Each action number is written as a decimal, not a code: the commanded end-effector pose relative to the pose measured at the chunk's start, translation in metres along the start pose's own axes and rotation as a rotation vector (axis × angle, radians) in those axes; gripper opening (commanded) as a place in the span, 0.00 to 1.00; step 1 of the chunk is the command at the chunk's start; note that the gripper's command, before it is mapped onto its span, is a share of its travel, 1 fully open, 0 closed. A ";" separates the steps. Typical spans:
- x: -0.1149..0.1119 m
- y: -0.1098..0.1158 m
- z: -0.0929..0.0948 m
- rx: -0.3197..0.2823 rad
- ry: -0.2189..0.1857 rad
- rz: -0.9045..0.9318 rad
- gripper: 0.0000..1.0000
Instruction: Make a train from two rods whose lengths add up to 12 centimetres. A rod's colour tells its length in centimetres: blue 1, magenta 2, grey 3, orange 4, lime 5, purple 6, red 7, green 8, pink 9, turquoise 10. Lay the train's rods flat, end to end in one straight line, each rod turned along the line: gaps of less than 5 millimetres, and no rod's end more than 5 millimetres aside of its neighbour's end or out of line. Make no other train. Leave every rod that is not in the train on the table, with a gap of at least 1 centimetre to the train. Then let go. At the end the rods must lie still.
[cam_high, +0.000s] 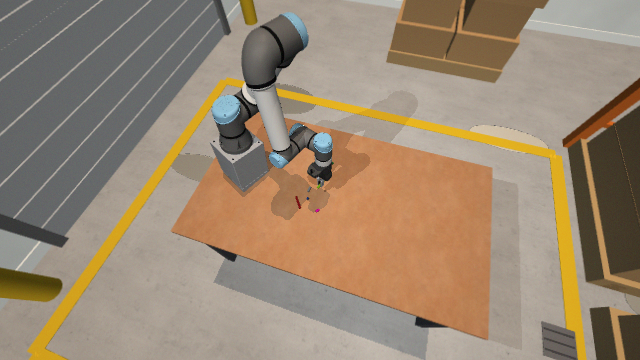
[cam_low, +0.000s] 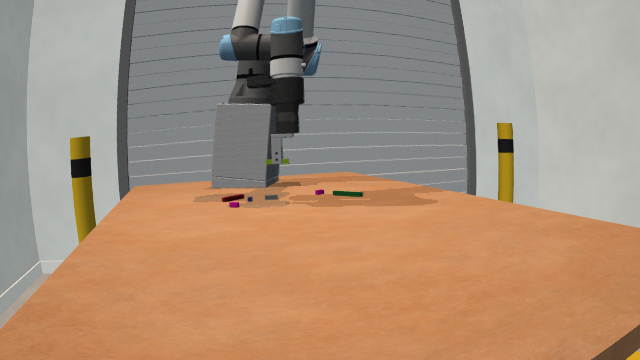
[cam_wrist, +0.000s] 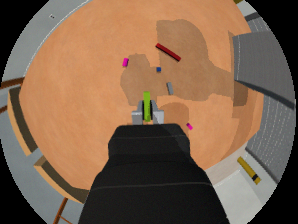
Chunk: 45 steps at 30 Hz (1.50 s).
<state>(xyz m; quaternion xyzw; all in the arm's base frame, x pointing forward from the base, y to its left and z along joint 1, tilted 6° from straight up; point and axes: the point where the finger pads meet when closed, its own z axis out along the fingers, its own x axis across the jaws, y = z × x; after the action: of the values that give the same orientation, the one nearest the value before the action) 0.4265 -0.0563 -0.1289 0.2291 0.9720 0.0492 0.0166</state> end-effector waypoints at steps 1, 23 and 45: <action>-0.001 0.000 0.013 0.000 -0.001 0.000 0.24; -0.001 0.001 0.073 0.000 -0.001 0.000 0.24; -0.001 0.001 0.073 0.000 -0.001 0.000 0.24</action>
<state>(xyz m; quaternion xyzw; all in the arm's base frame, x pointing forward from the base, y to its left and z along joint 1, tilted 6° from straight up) 0.4314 -0.0495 -0.2016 0.2291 0.9720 0.0492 0.0166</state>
